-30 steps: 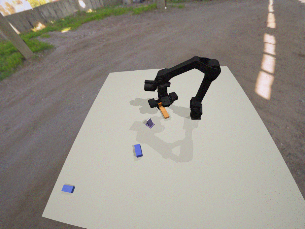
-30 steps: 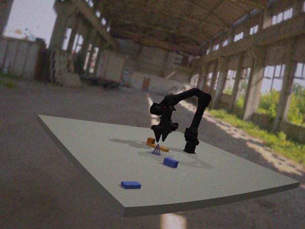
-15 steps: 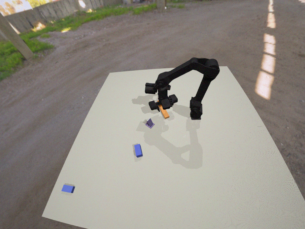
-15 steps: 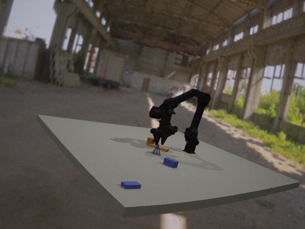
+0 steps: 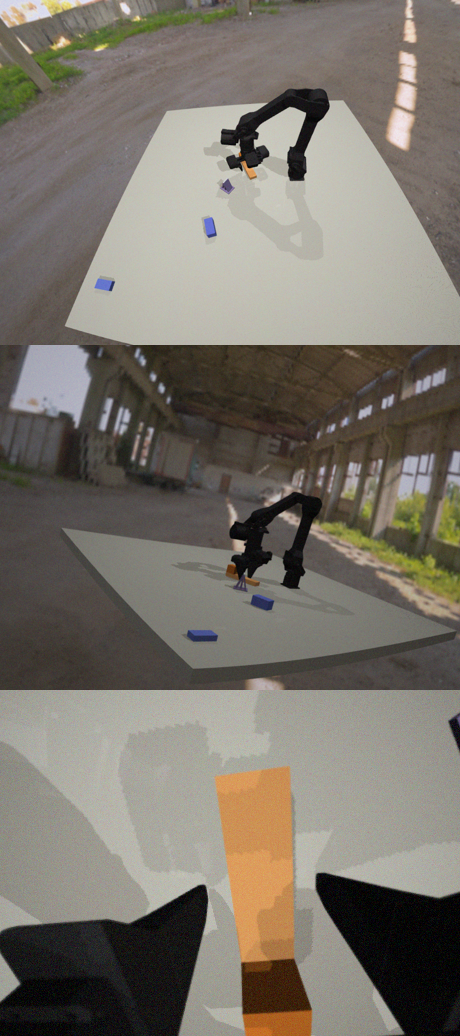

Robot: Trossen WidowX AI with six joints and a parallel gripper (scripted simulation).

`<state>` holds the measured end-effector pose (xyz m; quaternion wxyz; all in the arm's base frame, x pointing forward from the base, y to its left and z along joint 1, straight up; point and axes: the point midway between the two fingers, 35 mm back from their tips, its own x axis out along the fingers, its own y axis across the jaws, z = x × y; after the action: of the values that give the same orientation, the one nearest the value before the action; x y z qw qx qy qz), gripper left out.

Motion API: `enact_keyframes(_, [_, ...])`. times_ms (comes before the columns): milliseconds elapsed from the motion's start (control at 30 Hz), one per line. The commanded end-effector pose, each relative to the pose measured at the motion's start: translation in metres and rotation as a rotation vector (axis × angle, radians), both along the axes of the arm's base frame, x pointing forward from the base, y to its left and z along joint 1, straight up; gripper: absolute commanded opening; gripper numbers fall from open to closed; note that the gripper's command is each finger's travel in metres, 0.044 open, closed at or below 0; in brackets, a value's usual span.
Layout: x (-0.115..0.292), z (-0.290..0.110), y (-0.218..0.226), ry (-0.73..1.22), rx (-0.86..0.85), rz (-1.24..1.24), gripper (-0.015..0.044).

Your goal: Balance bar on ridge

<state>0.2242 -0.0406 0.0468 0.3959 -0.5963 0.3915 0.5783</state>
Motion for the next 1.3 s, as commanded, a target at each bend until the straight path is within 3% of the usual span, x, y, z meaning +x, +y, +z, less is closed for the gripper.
enact_keyframes(0, [0.0, -0.001, 0.001, 0.001, 0.005, 0.005, 0.0315])
enact_keyframes(200, [0.0, -0.001, 0.001, 0.001, 0.005, 0.005, 0.0315])
enact_keyframes(433, [-0.001, -0.001, 0.0, 0.002, 0.0, 0.0, 0.0131])
enact_keyframes(633, [-0.001, -0.001, 0.0, 0.002, 0.0, 0.0, 0.0091])
enact_keyframes(767, [0.001, 0.005, 0.0, 0.002, 0.001, 0.0, 0.0])
enact_keyframes(1267, [0.005, 0.043, -0.001, 0.001, 0.002, 0.002, 0.0])
